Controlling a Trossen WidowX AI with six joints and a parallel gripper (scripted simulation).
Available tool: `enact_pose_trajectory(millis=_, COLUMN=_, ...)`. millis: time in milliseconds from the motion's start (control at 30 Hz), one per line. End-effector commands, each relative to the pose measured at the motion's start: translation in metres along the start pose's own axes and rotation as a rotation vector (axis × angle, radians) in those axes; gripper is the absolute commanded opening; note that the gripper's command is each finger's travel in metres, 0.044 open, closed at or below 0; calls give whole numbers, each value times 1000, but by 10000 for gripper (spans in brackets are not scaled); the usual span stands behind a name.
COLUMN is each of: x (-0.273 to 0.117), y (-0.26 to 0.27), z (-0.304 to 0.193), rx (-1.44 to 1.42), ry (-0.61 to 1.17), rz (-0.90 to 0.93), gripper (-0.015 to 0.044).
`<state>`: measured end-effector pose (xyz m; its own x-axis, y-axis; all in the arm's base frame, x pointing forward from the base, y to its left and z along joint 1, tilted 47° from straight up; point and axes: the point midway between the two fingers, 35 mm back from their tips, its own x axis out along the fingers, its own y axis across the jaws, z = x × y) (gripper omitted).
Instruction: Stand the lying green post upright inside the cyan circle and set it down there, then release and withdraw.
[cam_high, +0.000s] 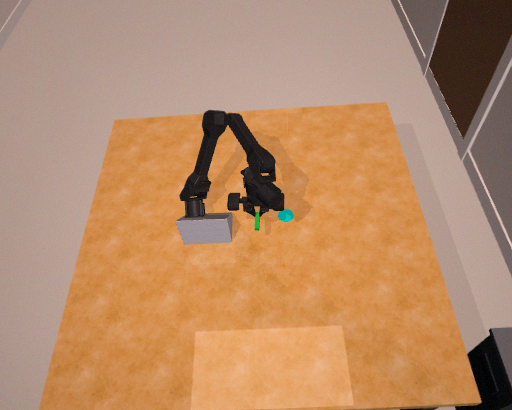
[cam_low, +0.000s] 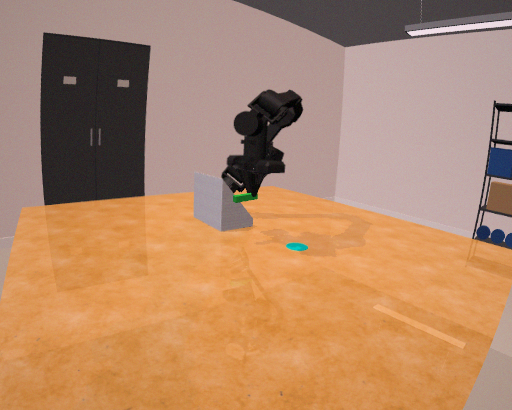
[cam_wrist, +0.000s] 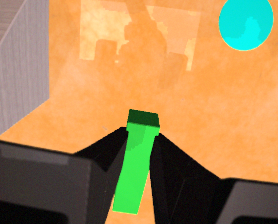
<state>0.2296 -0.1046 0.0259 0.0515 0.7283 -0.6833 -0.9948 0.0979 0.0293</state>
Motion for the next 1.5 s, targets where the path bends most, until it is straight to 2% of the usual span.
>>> enact_pose_trajectory(millis=0, x=-4, y=-5, z=3, rx=87, ry=4, rz=-1, gripper=23)
enact_pose_trajectory(millis=1467, x=-18, y=-67, z=51, rx=1230, ry=4, rz=-8, gripper=23)
